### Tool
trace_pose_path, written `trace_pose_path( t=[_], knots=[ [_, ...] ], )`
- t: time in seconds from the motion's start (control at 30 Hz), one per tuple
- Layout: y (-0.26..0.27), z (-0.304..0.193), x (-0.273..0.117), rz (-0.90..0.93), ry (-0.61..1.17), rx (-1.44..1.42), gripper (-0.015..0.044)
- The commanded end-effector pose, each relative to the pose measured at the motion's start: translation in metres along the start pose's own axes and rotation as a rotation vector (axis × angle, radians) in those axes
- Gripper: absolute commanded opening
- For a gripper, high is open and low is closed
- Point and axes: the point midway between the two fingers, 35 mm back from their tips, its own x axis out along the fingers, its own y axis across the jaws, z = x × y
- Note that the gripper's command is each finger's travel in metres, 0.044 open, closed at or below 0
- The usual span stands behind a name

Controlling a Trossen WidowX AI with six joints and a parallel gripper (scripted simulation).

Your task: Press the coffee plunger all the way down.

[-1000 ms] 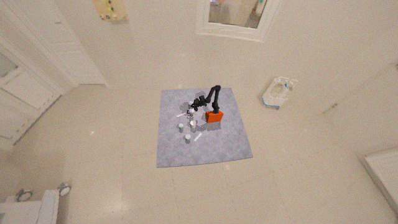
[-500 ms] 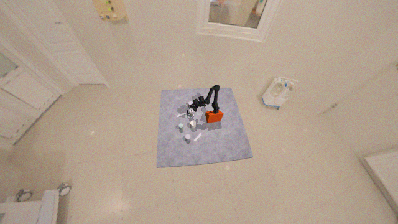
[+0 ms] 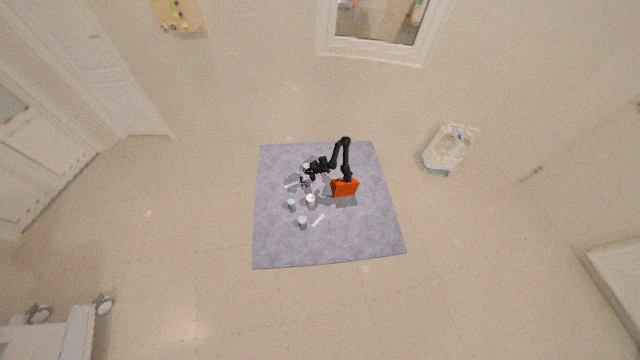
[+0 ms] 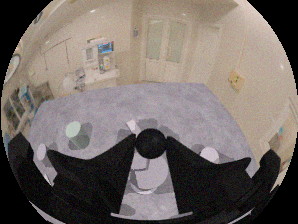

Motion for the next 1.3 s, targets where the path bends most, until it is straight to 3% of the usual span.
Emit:
trace_pose_path(
  t=[0.0, 1.27],
  knots=[
    [0.003, -0.02, 0.004, 0.009, 0.036, -0.026, 0.0119],
    [0.0, -0.041, 0.036, 0.004, 0.03, -0.029, 0.0119]
  ],
)
